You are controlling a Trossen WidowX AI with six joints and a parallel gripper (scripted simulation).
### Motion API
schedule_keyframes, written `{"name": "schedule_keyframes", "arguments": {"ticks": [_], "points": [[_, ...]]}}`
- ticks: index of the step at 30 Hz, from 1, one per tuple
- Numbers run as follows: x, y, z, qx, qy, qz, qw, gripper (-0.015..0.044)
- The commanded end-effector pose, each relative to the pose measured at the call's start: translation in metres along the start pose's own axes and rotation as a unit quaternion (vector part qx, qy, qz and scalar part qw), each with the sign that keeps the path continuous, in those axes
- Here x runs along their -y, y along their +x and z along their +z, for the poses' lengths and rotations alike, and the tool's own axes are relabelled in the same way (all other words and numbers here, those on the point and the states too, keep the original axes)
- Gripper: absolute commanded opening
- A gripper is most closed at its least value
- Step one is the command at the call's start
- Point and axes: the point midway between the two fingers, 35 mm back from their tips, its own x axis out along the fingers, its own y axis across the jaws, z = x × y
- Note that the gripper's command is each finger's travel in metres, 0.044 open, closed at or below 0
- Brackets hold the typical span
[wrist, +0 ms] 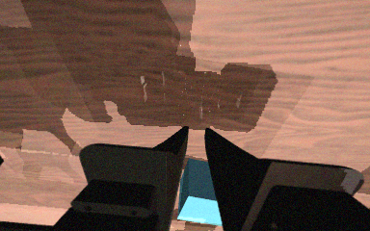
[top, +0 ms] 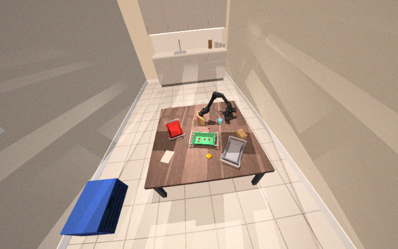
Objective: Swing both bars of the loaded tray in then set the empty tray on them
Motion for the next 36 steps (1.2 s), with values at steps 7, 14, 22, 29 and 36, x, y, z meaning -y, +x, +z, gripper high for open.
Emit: {"name": "schedule_keyframes", "arguments": {"ticks": [7,14,22,29,36], "points": [[0.117,0.011,0.002,-0.036,-0.230,0.003,0.973,0.0082],[0.174,0.009,-0.009,-0.036,-0.326,0.015,0.945,0.0082],[0.238,-0.001,-0.032,-0.021,-0.427,0.021,0.904,0.0082],[0.283,-0.010,-0.062,-0.034,-0.445,-0.007,0.895,0.0082],[0.331,-0.029,-0.106,-0.004,-0.555,0.002,0.832,0.0082]]}}
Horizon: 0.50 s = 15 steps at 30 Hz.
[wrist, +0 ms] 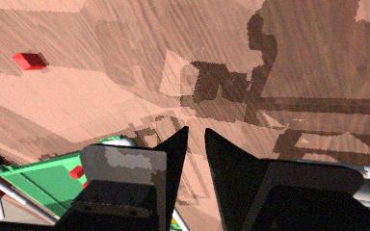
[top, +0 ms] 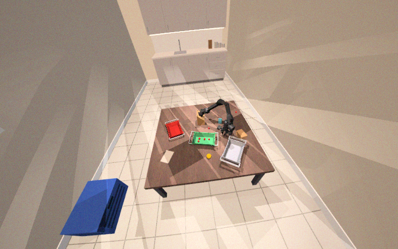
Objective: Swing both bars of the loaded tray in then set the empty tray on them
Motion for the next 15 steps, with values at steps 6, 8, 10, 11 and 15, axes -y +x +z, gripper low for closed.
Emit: {"name": "schedule_keyframes", "arguments": {"ticks": [6,8,10,11,15], "points": [[-0.032,-0.033,-0.099,0.031,-0.188,-0.051,0.980,0.0082],[-0.037,-0.038,-0.109,0.031,-0.206,-0.060,0.976,0.0082],[-0.037,-0.038,-0.109,0.031,-0.206,-0.060,0.976,0.0082],[-0.037,-0.038,-0.109,0.031,-0.206,-0.060,0.976,0.0082],[-0.037,-0.038,-0.109,0.031,-0.206,-0.060,0.976,0.0082]]}}
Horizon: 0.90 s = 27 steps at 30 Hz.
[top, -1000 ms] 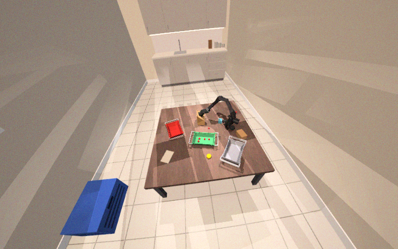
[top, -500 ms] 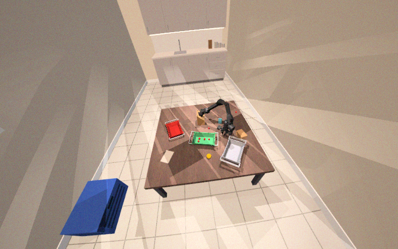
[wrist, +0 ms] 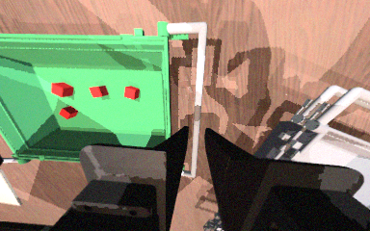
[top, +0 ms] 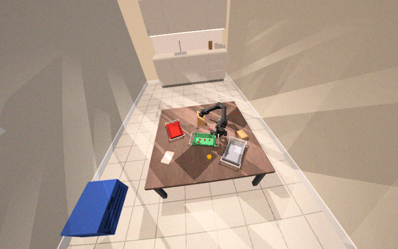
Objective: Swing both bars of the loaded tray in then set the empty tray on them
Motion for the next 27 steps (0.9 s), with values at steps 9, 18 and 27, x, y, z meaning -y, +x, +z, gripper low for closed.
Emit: {"name": "schedule_keyframes", "arguments": {"ticks": [9,18,27], "points": [[0.001,0.011,-0.003,0.005,-0.022,-0.009,1.000,0.0082],[0.002,0.055,-0.001,0.005,-0.022,-0.011,1.000,0.0082],[-0.004,0.048,-0.002,0.005,-0.022,-0.010,1.000,0.0082]]}}
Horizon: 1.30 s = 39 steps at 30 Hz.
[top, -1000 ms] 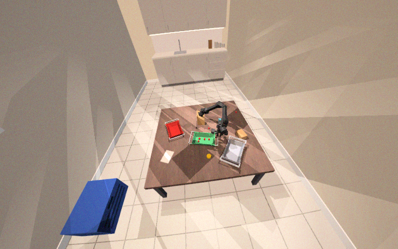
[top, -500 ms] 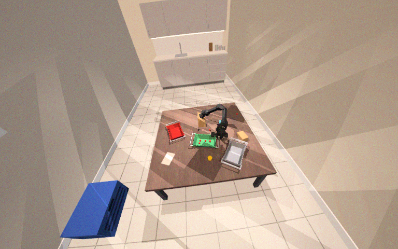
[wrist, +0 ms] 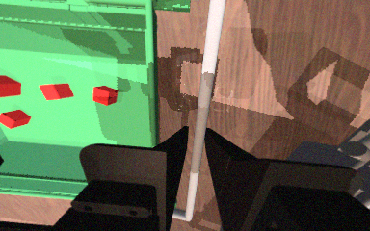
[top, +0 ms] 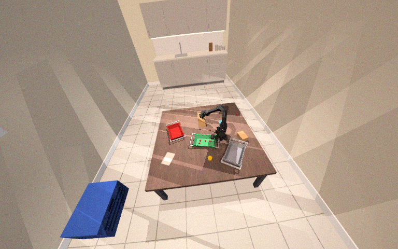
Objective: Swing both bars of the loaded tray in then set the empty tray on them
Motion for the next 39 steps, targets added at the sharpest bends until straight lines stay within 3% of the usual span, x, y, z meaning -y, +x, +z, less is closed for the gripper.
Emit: {"name": "schedule_keyframes", "arguments": {"ticks": [1,14,27,39], "points": [[-0.008,-0.011,0.000,-0.001,0.001,0.002,1.000,0.0082],[-0.041,-0.031,0.000,-0.001,0.001,0.003,1.000,0.0082],[-0.076,-0.010,0.000,-0.001,0.002,0.004,1.000,0.0082],[-0.071,-0.055,0.000,-0.001,0.002,0.005,1.000,0.0082]]}}
